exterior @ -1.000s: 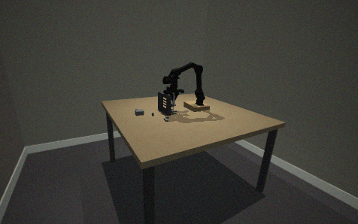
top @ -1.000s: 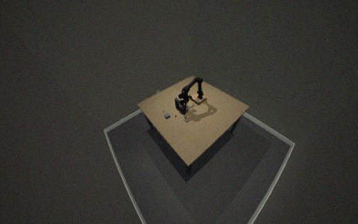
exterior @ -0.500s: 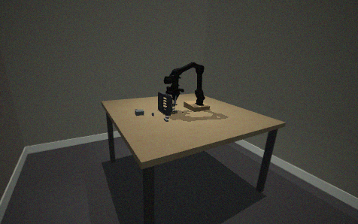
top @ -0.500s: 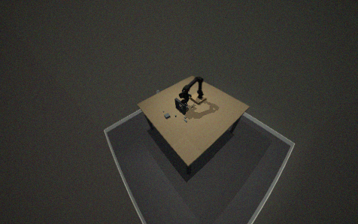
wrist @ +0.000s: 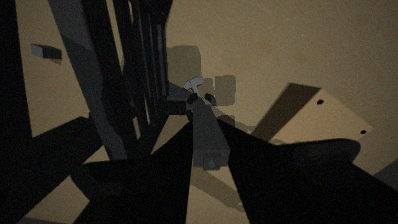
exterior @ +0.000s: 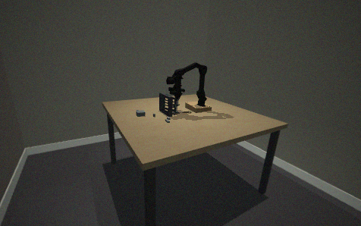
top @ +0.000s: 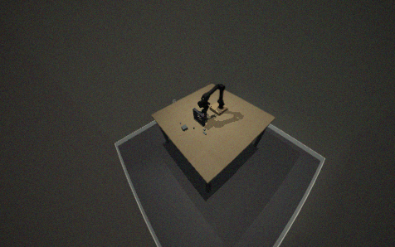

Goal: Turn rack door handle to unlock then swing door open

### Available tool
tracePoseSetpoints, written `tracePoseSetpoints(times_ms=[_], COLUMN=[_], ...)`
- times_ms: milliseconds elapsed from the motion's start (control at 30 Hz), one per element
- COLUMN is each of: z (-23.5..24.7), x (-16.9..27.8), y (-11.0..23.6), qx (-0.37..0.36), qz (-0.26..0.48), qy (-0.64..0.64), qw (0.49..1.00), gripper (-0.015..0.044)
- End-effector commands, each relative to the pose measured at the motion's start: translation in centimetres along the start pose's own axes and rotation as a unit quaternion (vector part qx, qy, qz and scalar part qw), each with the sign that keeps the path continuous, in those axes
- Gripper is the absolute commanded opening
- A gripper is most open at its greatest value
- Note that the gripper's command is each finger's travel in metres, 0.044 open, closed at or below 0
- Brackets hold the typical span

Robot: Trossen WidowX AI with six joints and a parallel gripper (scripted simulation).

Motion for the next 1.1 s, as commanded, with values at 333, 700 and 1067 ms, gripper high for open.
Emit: tracePoseSetpoints(times_ms=[333,700,1067], z=[-2.3,-4.2,-6.0], x=[-0.5,-1.2,-2.2], y=[0.0,-0.1,-0.1], qx=[-0.003,-0.002,0.000], qz=[-0.005,-0.005,-0.006], qy=[0.115,0.197,0.275], qw=[0.993,0.980,0.961], gripper=[0.0009,0.0009,0.0009])
Point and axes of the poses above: the point midway between the two fingers, 35 mm back from their tips, its own y axis back along the fingers, its own z axis across the jaws, x = y × z, the point moved 1 cm from there along y, back along the fingers, and after that the axes turned 11 degrees about y, right-handed, at the moved point
